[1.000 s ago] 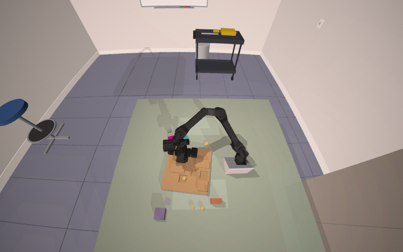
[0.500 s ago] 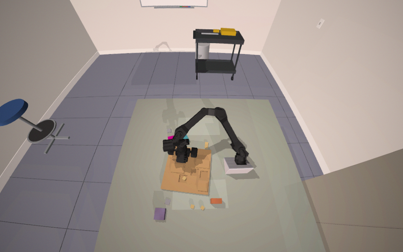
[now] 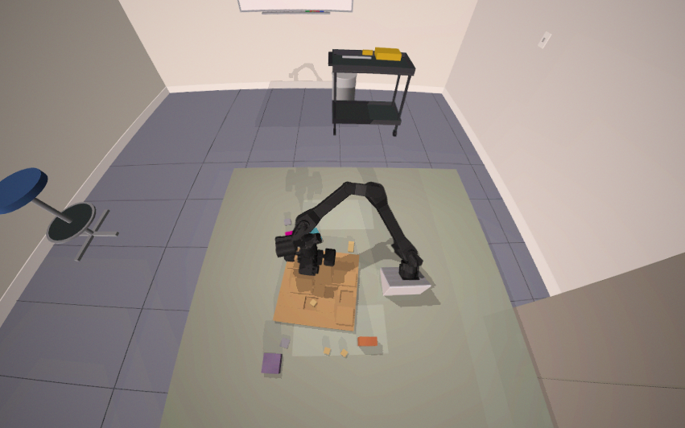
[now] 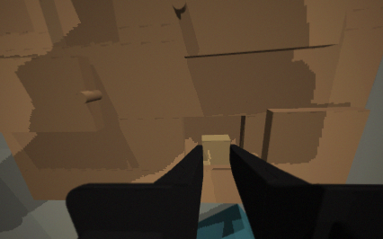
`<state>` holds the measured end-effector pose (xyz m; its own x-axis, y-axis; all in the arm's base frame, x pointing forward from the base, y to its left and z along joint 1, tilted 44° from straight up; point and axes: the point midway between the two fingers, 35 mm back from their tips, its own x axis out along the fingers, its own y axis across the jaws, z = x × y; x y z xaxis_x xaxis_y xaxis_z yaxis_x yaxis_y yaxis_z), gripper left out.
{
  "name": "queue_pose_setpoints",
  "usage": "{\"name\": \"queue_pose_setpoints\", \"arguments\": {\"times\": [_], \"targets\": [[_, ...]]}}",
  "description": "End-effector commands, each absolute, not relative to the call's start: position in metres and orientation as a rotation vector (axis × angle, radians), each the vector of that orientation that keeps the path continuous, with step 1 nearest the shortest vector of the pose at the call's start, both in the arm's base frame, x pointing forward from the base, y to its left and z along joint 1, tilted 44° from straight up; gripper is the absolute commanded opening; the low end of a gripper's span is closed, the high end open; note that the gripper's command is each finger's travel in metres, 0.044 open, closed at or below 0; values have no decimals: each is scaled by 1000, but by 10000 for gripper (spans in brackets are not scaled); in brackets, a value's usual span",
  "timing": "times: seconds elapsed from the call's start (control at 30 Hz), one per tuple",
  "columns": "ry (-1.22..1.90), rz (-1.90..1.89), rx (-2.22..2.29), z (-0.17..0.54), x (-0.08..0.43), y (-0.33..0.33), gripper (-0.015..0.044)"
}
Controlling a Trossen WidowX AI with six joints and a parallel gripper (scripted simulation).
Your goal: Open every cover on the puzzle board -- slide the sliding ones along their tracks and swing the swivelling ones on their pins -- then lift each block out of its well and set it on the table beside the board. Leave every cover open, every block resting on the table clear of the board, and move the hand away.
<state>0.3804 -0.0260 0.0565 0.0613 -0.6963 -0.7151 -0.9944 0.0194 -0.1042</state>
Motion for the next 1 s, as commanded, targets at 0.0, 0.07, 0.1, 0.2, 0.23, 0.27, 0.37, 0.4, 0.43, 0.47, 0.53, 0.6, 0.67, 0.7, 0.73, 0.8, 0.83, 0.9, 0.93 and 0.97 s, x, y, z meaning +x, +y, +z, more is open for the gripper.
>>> {"name": "queue_pose_setpoints", "arguments": {"times": [0.0,0.07,0.1,0.2,0.23,0.27,0.37,0.4,0.43,0.47,0.53,0.6,0.67,0.7,0.73,0.8,0.83,0.9,0.93,0.97], "targets": [[1691,629,-1732,60,380,-22,80],[1691,629,-1732,62,380,-20,80],[1691,629,-1732,62,380,-19,80],[1692,629,-1733,65,380,-16,80],[1692,629,-1733,66,380,-15,80],[1692,629,-1733,67,379,-14,80],[1692,629,-1734,70,379,-12,80],[1692,629,-1734,71,379,-11,80],[1692,629,-1734,71,379,-10,80],[1692,629,-1734,72,378,-9,80],[1693,630,-1734,74,378,-8,80],[1692,630,-1734,76,378,-5,80],[1692,630,-1734,79,378,-2,80],[1692,631,-1734,81,378,0,80],[1692,631,-1734,83,378,2,80],[1692,631,-1733,87,378,6,80],[1692,631,-1733,88,378,7,80],[1692,631,-1733,92,378,11,80],[1692,632,-1733,94,377,13,80],[1692,632,-1733,96,377,15,80]]}}
